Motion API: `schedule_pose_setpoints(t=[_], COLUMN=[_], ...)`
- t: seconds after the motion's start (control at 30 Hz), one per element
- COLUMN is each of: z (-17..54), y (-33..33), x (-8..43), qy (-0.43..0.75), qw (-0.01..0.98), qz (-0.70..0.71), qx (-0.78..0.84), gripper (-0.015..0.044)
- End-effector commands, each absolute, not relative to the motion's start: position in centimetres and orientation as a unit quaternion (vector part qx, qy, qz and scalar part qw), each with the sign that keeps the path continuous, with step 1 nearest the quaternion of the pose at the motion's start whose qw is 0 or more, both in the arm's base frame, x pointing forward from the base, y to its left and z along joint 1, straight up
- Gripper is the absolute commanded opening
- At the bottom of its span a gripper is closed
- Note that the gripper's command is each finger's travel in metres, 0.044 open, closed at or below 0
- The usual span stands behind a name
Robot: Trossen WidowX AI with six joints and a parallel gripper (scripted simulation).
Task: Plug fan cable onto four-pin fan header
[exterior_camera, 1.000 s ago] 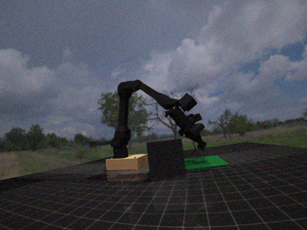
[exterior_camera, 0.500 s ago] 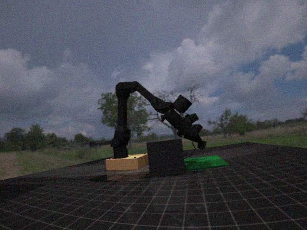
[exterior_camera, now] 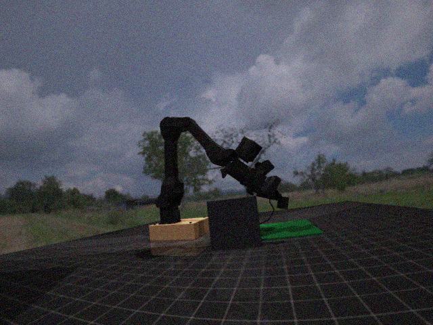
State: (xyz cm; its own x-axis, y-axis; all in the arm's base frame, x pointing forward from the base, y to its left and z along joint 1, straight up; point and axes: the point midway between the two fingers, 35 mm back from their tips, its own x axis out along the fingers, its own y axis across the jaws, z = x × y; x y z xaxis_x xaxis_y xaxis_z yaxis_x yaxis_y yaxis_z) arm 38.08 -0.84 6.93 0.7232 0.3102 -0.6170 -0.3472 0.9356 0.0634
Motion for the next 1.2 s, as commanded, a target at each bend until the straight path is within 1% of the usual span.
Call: schedule_pose_setpoints(t=[0.0,1.17], z=[7.5,8.9], y=[-0.9,-0.5], x=[37.8,33.6], qy=[0.305,0.167], qw=[0.935,0.964], qz=[0.18,0.202], qx=[-0.027,-0.039], gripper=[0.0,0.0])
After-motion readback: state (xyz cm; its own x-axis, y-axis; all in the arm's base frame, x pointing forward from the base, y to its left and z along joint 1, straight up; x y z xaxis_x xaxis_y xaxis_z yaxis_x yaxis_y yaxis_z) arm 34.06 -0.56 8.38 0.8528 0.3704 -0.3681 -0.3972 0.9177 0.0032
